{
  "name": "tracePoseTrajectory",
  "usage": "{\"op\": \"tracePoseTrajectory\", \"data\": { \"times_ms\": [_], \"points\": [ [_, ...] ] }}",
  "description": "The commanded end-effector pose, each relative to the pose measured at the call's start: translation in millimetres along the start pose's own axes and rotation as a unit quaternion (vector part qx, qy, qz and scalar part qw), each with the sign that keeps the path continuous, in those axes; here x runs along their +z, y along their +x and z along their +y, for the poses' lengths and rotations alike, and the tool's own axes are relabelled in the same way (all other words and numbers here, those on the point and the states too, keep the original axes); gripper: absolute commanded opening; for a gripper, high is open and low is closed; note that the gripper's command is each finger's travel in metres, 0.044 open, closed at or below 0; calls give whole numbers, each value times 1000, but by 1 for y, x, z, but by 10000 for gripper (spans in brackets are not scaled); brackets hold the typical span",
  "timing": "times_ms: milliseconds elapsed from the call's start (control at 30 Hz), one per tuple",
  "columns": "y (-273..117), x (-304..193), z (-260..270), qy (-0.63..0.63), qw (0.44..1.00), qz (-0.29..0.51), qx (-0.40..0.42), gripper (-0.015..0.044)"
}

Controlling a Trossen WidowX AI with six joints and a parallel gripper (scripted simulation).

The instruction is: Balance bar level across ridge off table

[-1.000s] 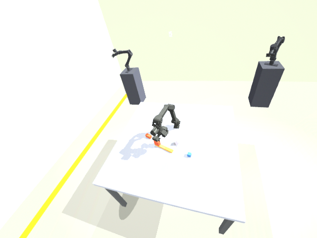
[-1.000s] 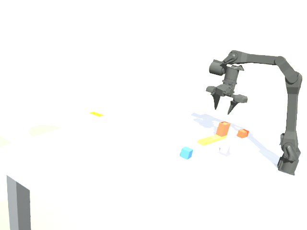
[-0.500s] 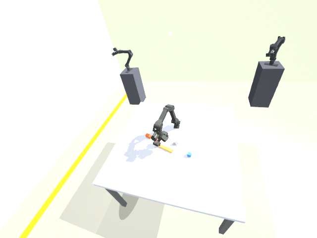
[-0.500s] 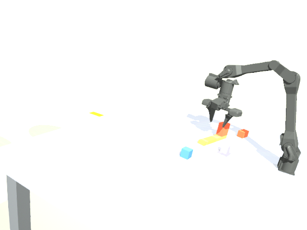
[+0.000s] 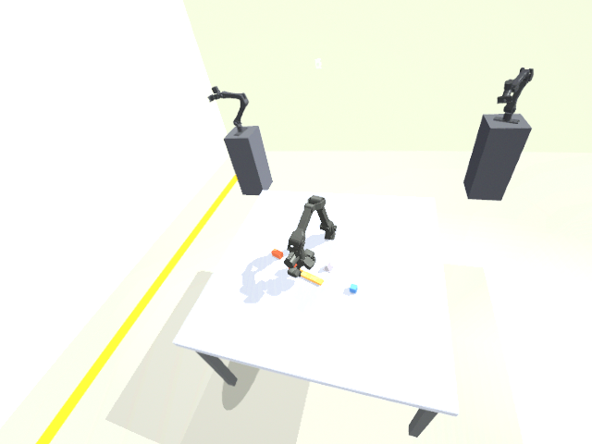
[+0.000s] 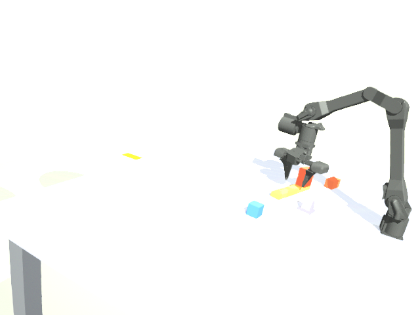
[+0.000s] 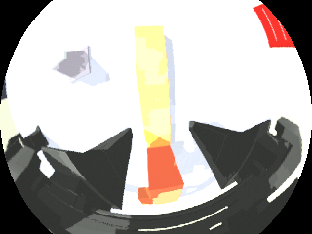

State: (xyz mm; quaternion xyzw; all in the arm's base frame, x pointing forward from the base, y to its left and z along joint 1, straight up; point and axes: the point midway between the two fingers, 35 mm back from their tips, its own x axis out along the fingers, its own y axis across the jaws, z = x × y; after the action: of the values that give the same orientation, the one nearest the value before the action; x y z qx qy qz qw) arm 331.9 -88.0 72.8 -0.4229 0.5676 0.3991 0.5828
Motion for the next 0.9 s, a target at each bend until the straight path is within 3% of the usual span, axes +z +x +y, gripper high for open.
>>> {"op": "tracePoseTrajectory", "data": {
  "times_ms": [0,833,867],
  "points": [
    [9,1,3,-2,1000,-2,6,315],
    [24,1,4,-2,1000,-2,6,315],
    [23,0,3,0,1000,0,5,289]
  ]
}}
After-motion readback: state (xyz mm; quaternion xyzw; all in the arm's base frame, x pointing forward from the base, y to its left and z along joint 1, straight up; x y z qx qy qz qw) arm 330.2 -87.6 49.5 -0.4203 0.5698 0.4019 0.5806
